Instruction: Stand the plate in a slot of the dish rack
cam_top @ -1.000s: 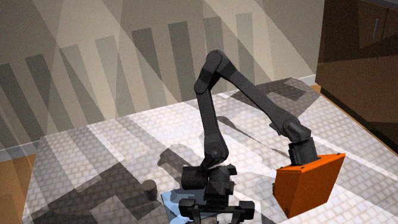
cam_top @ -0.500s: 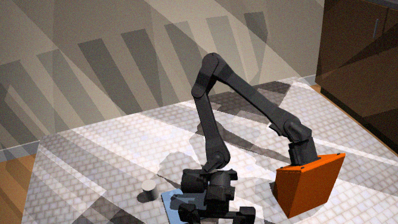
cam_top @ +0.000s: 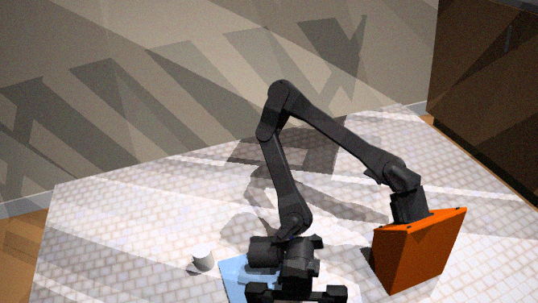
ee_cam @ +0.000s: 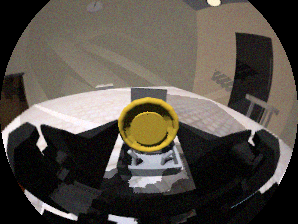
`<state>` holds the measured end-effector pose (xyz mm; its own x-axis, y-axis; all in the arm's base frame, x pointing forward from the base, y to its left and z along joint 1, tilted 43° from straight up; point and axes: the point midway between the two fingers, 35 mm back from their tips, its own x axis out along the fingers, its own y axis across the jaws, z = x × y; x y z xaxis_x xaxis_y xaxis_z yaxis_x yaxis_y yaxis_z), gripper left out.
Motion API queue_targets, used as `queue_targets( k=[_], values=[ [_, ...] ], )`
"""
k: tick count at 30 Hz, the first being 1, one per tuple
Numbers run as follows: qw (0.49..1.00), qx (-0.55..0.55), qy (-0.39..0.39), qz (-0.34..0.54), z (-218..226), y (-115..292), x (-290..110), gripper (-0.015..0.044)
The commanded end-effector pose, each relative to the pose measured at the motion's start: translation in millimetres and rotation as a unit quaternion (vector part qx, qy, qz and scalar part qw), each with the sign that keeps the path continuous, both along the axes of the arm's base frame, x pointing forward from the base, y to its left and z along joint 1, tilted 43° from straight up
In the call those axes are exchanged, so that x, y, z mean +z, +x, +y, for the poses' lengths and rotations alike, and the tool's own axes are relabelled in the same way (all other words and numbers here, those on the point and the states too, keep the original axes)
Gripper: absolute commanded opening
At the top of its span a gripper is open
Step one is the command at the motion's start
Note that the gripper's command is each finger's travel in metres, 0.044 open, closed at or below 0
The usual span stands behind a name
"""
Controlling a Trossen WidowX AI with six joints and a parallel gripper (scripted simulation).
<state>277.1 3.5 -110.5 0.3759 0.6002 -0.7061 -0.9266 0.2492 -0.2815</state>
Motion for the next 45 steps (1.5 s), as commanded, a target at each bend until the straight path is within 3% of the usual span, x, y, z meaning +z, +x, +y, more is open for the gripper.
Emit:
queue_targets(
  k=[1, 4, 19, 29, 39, 45],
  values=[
    [1.000, -0.001, 0.001, 0.002, 0.7, -0.7, 0.1, 0.0000],
    [1.000, -0.001, 0.001, 0.002, 0.7, -0.7, 0.1, 0.0000],
    [1.000, 0.000, 0.000, 0.000, 0.2, 0.0, 0.1, 0.0394],
    [1.000, 0.000, 0.000, 0.000, 1.4, 0.4, 1.6, 0.0400],
    [1.000, 0.002, 0.003, -0.001, 73.5, 6.1, 81.7, 0.0400],
    [1.000, 0.002, 0.005, -0.002, 78.0, 9.3, 88.5, 0.0400]
  ],
)
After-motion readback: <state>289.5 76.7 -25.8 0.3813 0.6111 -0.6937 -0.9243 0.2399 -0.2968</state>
